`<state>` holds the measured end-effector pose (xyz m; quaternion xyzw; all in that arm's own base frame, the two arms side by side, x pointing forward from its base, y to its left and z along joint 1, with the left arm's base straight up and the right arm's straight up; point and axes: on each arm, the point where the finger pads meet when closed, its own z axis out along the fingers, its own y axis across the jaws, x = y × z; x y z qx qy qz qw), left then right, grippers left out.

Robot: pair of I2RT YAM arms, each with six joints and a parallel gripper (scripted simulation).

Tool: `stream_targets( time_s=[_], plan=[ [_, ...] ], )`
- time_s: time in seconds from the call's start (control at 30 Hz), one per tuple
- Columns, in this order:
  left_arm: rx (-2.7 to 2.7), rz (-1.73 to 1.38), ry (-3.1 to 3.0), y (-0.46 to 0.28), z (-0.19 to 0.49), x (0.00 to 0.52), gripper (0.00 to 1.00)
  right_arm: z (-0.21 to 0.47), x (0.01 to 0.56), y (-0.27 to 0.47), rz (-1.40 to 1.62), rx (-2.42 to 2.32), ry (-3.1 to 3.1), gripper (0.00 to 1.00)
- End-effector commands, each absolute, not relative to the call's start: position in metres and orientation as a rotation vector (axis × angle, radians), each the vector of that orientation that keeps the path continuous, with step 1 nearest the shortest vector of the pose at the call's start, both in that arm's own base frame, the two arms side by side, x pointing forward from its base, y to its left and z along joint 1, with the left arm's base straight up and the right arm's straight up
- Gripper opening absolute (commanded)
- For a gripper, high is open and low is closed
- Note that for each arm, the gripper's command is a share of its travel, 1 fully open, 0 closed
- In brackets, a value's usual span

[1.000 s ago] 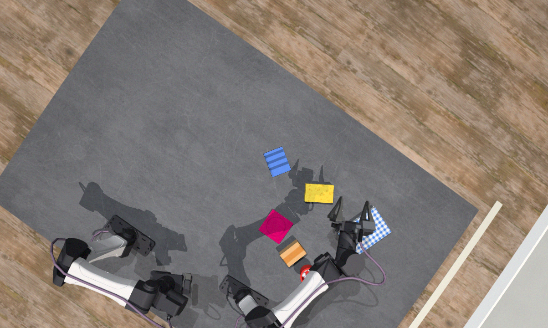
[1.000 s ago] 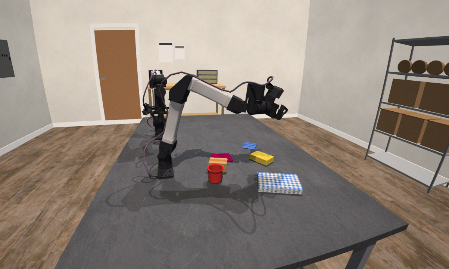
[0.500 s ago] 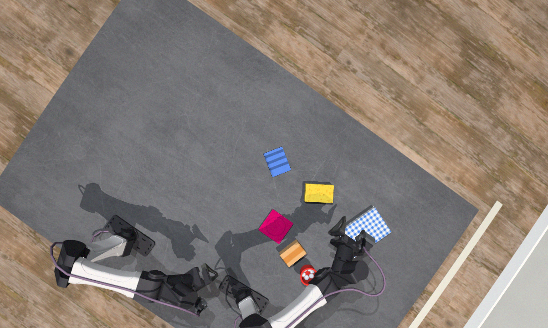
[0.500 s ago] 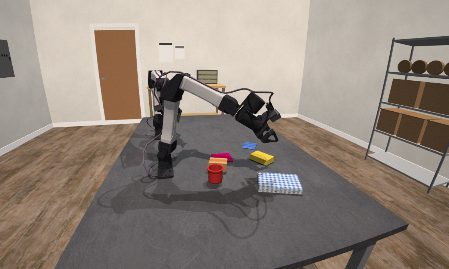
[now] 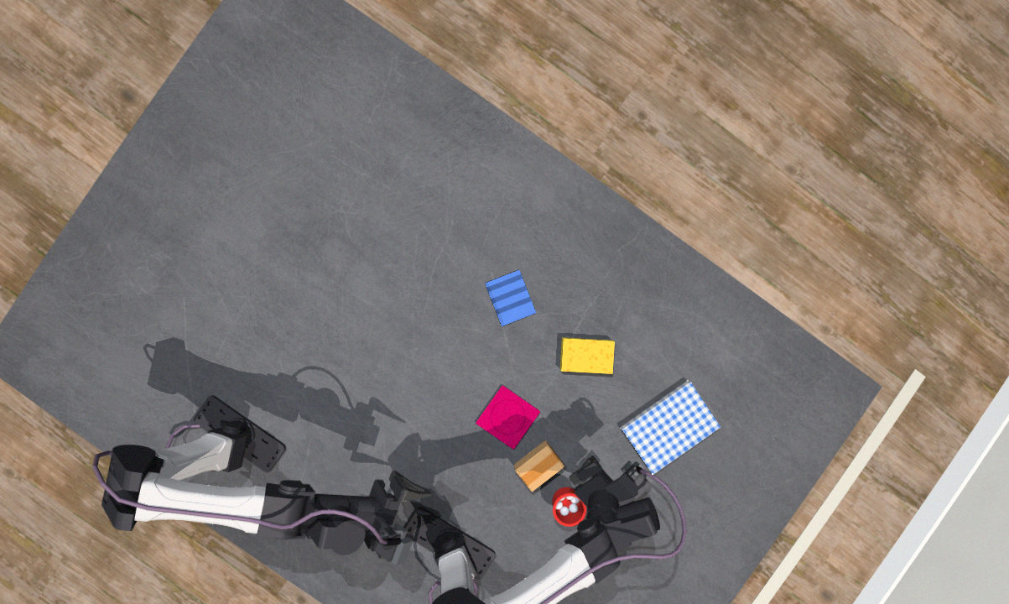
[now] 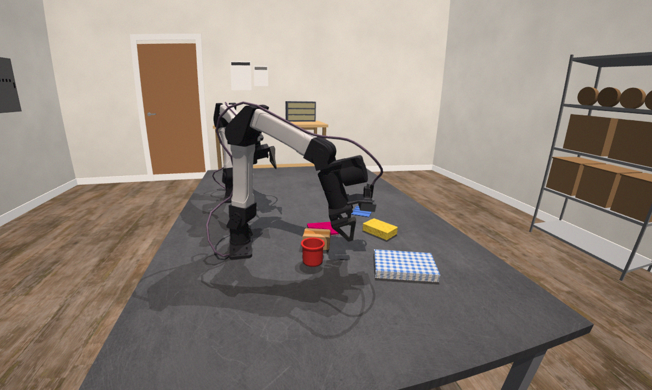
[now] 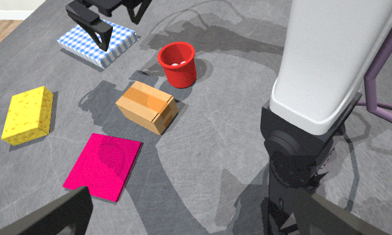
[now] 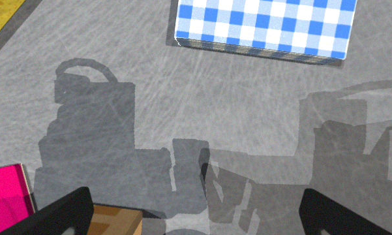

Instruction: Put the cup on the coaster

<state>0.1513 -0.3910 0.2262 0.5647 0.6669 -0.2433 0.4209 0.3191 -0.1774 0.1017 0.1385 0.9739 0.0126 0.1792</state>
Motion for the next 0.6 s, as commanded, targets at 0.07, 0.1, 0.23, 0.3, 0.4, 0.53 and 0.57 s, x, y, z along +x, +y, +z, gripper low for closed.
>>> stream_targets(
  time_s=[0.07,0.1,0.23,0.3,0.4,0.53,0.57],
  plan=[
    [1.152,-0.732,1.679,-0.405,0.244,0.168,1.00,0.092,0.221,-0.165,-0.013,0.388,3.091,0.96],
    [1.151,-0.730,1.683,-0.405,0.242,0.169,1.00,0.091,0.216,-0.164,-0.012,0.389,3.109,0.96],
    [1.150,-0.723,1.691,-0.404,0.237,0.170,1.00,0.090,0.208,-0.163,-0.012,0.392,3.130,0.96],
    [1.147,-0.722,1.691,-0.403,0.236,0.170,1.00,0.089,0.208,-0.164,-0.020,0.396,3.126,0.96],
    [1.147,-0.715,1.701,-0.402,0.230,0.172,1.00,0.084,0.210,-0.164,0.000,0.415,3.116,0.96],
    [1.152,-0.713,1.701,-0.401,0.226,0.173,1.00,0.075,0.212,-0.165,-0.004,0.413,3.112,0.96],
    [1.157,-0.714,1.697,-0.401,0.225,0.172,1.00,0.074,0.212,-0.165,-0.004,0.413,3.112,0.96]
  ],
)
